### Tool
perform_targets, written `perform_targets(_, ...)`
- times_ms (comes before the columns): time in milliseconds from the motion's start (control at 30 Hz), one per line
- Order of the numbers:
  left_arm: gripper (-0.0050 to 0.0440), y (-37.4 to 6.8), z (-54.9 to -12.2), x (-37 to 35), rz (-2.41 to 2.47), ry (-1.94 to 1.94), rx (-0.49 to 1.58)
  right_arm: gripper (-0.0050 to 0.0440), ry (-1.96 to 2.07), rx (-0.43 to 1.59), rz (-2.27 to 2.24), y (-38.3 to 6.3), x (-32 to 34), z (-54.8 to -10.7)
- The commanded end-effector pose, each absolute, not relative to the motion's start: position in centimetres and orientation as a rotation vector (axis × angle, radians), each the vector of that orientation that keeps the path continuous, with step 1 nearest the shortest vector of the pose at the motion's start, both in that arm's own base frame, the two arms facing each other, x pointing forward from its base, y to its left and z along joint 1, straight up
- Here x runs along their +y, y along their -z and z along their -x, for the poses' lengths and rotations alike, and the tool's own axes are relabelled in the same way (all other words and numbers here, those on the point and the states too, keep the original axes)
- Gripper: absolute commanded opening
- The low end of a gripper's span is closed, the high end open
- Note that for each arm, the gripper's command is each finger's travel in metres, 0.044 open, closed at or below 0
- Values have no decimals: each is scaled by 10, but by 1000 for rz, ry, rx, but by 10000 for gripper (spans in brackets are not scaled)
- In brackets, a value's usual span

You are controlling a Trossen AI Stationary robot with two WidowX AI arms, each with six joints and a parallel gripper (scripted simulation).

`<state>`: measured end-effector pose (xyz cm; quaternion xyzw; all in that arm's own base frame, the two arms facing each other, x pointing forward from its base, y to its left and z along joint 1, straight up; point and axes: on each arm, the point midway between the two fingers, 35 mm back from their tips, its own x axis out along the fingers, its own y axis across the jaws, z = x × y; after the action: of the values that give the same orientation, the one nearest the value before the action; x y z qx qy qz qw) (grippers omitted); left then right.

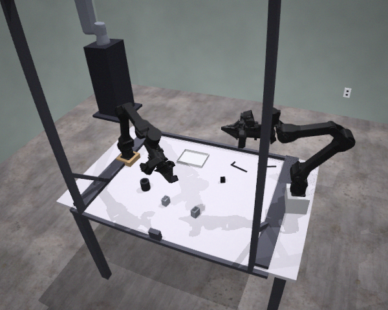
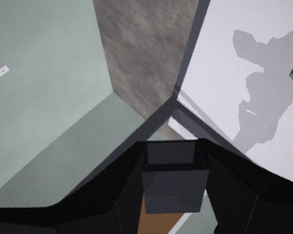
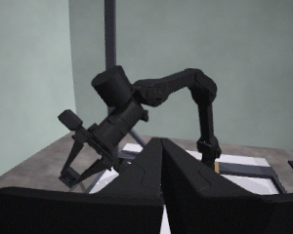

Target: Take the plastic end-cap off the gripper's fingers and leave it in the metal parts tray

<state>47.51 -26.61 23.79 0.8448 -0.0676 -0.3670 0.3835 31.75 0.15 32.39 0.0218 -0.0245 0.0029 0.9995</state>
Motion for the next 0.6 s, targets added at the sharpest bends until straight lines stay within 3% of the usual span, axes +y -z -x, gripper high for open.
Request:
perform_targets(0, 0, -253, -473, -266, -2156, 908, -198, 0, 11, -63, 44, -326, -3, -312)
perform_targets(200, 0, -248, -476, -257, -2103, 910, -142, 0, 7, -60, 1, -326, -2, -314)
perform_targets(567, 0, -218, -490, -199, -1660, 863, 225, 0, 7, -60, 1, -326, -2, -314)
